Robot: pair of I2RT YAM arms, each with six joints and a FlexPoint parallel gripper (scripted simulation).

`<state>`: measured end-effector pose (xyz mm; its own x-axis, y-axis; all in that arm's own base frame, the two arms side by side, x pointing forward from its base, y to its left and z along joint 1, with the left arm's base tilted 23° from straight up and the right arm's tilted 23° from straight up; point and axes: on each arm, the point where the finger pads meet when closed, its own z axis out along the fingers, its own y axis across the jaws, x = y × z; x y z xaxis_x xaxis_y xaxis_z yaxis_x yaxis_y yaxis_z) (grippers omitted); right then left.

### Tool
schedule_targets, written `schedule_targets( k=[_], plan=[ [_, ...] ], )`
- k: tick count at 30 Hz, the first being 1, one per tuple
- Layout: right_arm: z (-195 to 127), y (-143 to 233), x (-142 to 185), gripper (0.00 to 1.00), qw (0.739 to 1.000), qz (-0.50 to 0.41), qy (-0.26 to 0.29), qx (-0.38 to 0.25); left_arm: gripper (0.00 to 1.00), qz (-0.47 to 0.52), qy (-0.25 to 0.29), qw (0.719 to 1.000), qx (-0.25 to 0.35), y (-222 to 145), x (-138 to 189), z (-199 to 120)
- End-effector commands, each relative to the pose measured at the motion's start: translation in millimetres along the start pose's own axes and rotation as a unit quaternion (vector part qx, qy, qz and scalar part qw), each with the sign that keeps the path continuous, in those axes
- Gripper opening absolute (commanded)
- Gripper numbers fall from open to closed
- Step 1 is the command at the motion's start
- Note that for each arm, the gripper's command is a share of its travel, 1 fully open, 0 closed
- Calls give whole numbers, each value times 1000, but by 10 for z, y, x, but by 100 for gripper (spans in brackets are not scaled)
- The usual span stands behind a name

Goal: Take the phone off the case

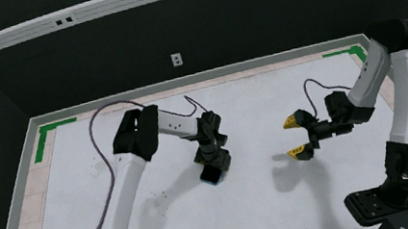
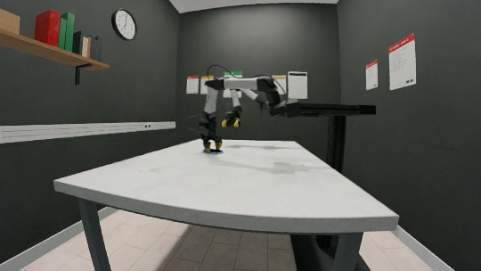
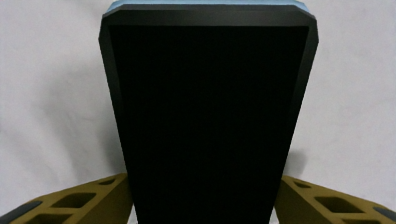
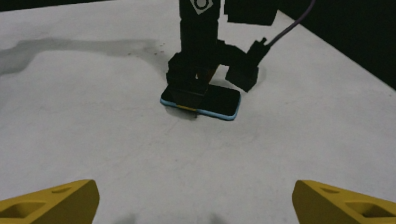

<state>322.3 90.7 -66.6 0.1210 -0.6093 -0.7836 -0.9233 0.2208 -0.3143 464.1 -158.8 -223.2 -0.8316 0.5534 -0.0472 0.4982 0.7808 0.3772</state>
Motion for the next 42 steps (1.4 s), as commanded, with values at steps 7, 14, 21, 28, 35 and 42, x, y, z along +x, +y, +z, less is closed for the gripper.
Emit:
schedule_targets(
  k=[7,14,21,28,35,42],
  plan=[
    [-44,-92,-97,100,1000,-17,-6,8,98,0,-9,1000,-11,9,-119,-384],
    [-44,-92,-97,100,1000,-17,-6,8,97,0,-11,1000,-7,27,-149,-217],
    [-44,-92,-97,100,1000,-17,-6,8,84,0,-11,1000,-7,3,-137,-85],
    [-44,-92,-97,100,1000,-17,-6,8,70,-1,-9,1000,-6,19,-127,-78],
    [-44,-92,-97,100,1000,-17,-6,8,62,-1,-15,1000,-11,34,-175,-280],
    [-44,-92,-97,100,1000,-17,-6,8,62,-4,-22,1000,-11,-119,-46,-573]
  ],
)
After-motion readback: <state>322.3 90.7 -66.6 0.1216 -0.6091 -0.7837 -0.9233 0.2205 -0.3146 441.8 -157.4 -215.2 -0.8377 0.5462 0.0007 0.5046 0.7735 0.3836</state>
